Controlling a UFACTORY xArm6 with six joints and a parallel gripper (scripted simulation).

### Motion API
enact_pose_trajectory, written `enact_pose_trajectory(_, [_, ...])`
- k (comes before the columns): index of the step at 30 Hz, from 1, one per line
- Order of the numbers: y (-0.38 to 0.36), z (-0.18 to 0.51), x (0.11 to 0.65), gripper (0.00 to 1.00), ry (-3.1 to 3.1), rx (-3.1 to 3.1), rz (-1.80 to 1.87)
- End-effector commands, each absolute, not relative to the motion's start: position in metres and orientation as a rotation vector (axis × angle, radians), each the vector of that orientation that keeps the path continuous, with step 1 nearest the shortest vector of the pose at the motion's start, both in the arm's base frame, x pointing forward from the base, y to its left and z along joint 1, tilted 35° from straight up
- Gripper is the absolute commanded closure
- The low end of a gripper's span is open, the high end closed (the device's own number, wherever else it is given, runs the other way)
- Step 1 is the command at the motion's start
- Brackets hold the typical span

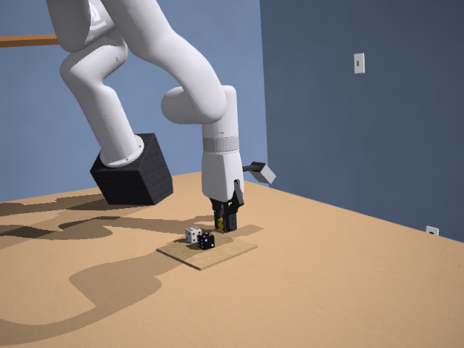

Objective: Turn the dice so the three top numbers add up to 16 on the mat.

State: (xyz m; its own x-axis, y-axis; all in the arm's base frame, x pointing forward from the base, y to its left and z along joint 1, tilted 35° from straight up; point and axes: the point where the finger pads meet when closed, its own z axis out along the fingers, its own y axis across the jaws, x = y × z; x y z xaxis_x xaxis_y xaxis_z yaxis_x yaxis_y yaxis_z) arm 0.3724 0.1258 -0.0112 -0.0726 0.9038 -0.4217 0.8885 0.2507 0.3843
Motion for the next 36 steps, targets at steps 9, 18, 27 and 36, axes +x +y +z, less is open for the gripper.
enact_pose_trajectory(9, [0.127,-0.01,0.373,0.79,1.945,1.625,0.037])
enact_pose_trajectory(18, [0.139,0.018,0.357,0.79,1.945,1.625,0.037])
enact_pose_trajectory(27, [0.157,0.062,0.332,0.79,1.945,1.625,0.037])
enact_pose_trajectory(36, [0.161,0.071,0.327,0.79,1.945,1.625,0.037])
